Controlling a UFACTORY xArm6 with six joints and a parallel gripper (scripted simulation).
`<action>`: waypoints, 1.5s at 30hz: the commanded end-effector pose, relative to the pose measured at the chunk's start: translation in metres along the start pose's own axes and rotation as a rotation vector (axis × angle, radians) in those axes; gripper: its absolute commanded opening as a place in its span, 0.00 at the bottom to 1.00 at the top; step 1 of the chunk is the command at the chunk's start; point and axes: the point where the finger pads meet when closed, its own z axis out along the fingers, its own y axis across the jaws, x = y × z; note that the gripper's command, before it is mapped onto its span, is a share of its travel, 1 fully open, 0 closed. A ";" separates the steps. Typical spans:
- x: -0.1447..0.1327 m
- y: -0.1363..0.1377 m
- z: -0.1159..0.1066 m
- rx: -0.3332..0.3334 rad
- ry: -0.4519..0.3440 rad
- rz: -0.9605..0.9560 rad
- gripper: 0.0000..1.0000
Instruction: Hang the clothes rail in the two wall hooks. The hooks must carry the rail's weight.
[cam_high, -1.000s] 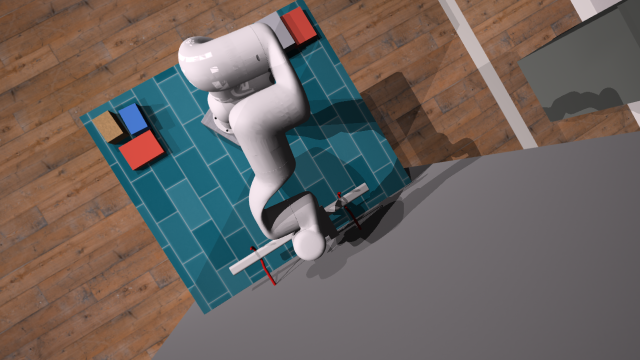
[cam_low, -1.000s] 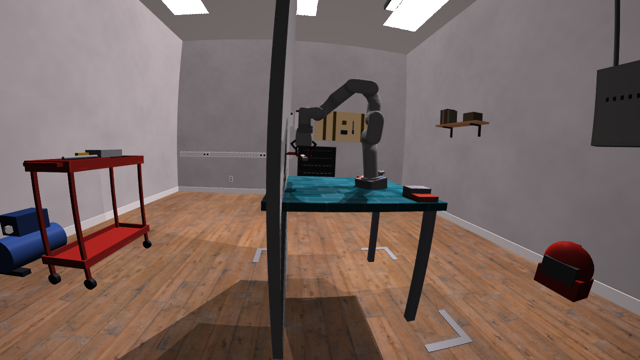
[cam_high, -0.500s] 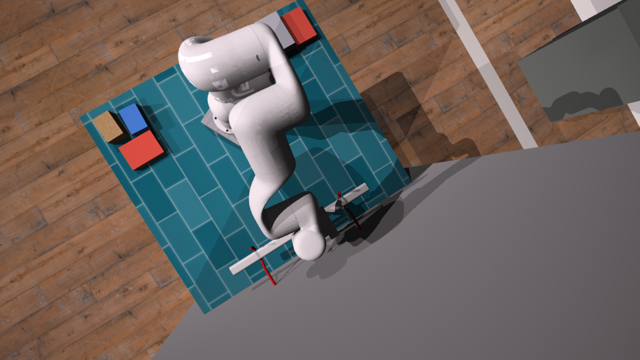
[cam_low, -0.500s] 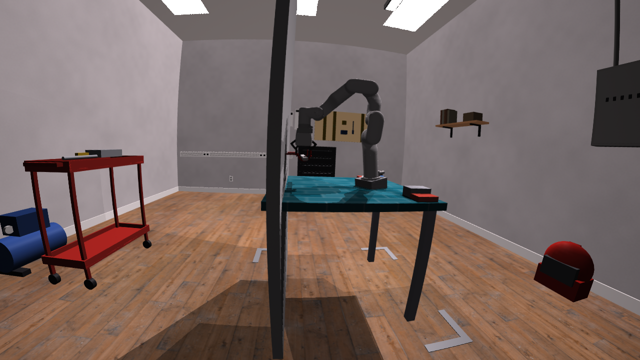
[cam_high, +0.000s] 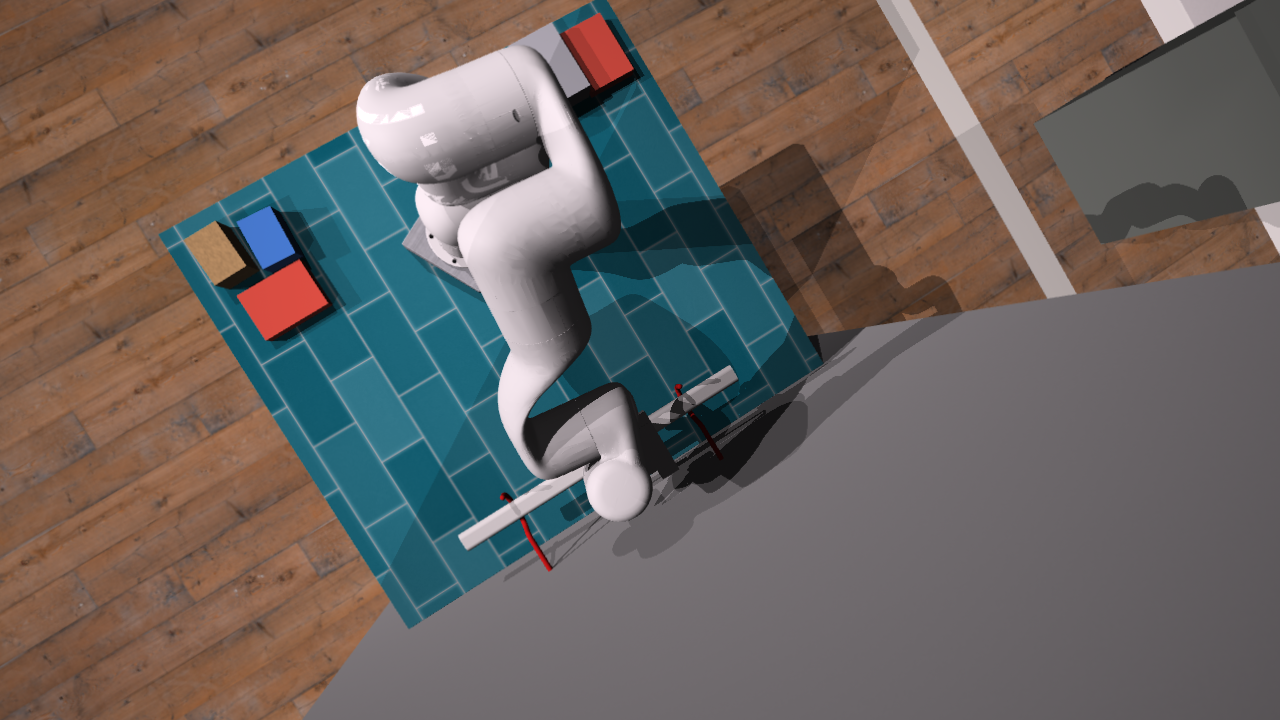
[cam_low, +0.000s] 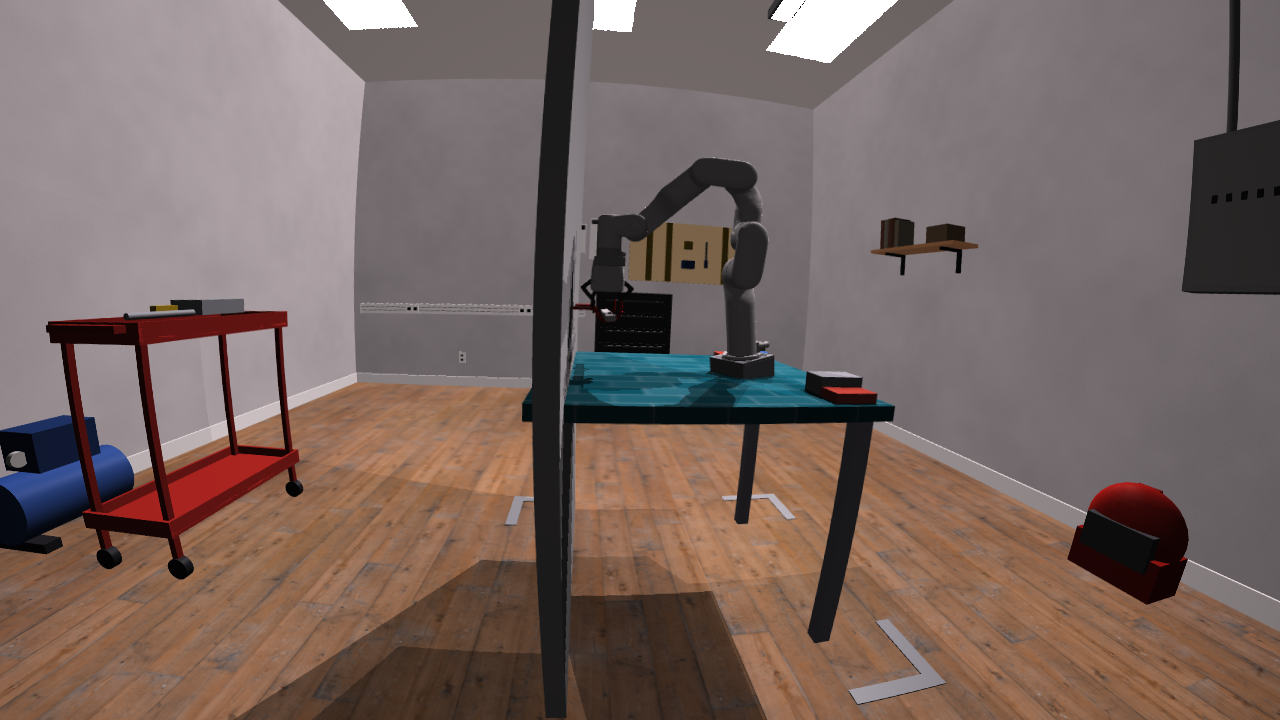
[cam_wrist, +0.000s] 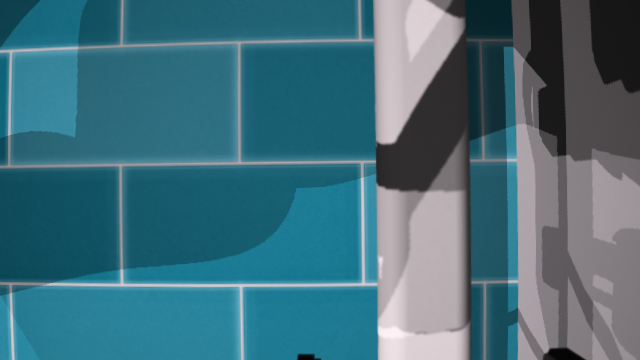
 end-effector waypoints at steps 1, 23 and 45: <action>0.000 0.001 -0.003 -0.004 0.000 0.000 0.82; 0.000 0.001 -0.015 -0.004 0.000 0.000 0.82; 0.000 0.001 -0.029 -0.004 0.000 0.000 0.82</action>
